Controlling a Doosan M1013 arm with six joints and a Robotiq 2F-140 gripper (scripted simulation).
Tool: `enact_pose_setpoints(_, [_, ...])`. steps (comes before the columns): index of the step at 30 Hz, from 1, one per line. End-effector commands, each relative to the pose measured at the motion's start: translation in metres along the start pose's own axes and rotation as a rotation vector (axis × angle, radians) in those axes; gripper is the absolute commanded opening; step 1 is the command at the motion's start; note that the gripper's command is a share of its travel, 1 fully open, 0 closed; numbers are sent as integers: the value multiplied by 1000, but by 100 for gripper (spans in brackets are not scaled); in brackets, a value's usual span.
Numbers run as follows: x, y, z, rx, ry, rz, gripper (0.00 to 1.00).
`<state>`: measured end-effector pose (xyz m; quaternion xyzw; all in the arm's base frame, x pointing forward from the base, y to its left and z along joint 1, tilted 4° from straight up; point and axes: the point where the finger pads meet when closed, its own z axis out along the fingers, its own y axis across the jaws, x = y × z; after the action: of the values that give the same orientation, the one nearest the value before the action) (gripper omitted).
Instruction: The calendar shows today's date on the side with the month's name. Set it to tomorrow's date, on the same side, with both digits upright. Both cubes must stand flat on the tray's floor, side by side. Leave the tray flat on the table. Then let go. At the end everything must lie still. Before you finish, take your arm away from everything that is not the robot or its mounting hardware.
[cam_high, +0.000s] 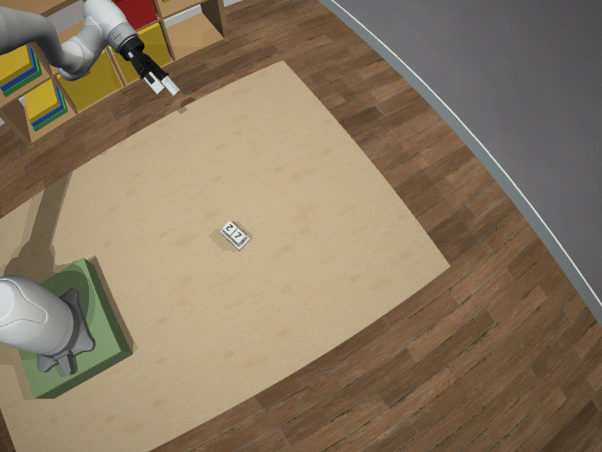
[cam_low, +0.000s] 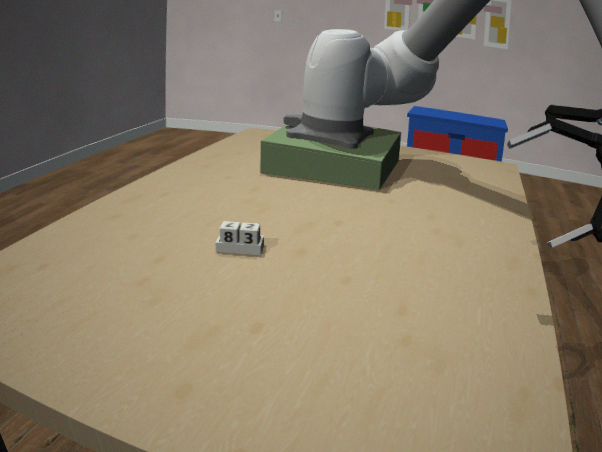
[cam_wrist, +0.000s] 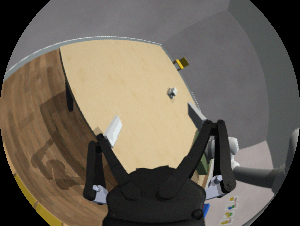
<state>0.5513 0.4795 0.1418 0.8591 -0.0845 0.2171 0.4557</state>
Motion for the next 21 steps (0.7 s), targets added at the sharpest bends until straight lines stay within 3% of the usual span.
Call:
enact_pose_setpoints(1, [0, 0, 0, 0, 0, 0, 100])
enact_pose_setpoints(18, [0, 0, 0, 0, 0, 0, 100])
enact_pose_setpoints(21, [2, 3, 9, 8, -21, -21, 100])
